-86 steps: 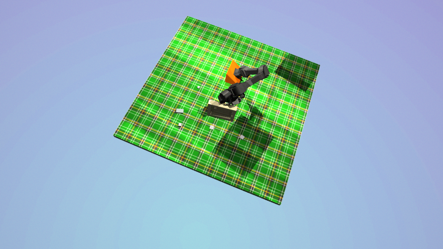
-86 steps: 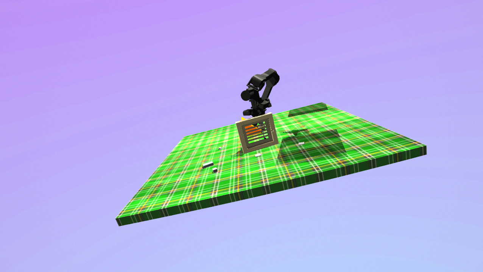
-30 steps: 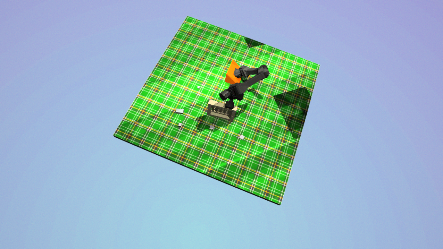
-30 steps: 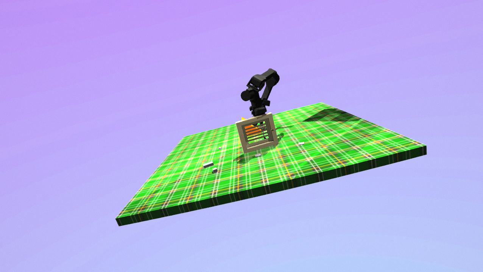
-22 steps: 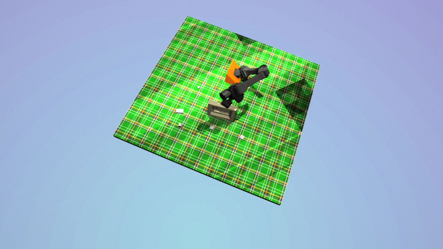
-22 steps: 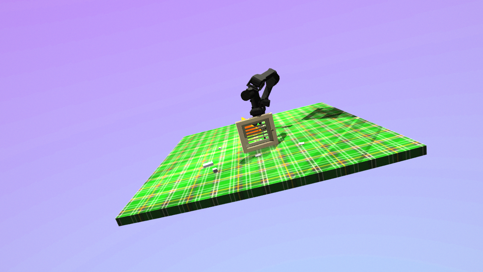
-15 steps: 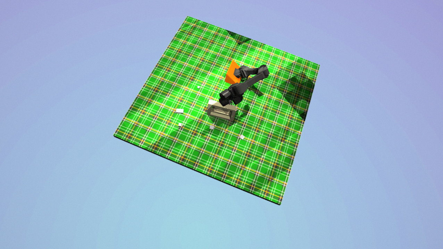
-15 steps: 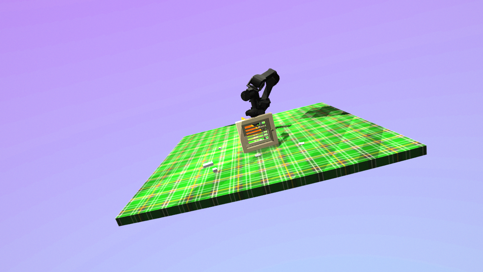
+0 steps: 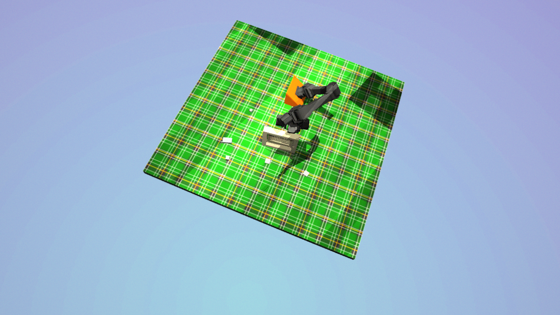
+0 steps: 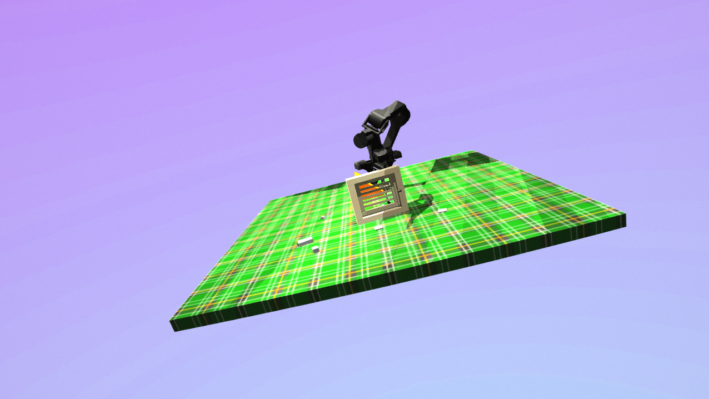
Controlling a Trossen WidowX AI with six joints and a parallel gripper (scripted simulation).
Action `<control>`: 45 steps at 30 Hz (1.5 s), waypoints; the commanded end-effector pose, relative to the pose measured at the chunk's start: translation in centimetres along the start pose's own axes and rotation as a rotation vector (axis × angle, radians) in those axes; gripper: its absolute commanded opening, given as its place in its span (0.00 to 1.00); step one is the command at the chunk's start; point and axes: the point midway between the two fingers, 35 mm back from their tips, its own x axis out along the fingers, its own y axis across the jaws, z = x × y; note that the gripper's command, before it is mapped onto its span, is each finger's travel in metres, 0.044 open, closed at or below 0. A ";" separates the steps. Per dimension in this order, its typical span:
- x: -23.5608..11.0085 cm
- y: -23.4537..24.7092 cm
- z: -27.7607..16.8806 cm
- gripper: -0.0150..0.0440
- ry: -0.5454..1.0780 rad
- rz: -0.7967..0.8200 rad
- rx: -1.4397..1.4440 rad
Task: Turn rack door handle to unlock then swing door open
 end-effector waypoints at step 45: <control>0.0 0.0 0.1 0.70 -0.001 0.004 1.869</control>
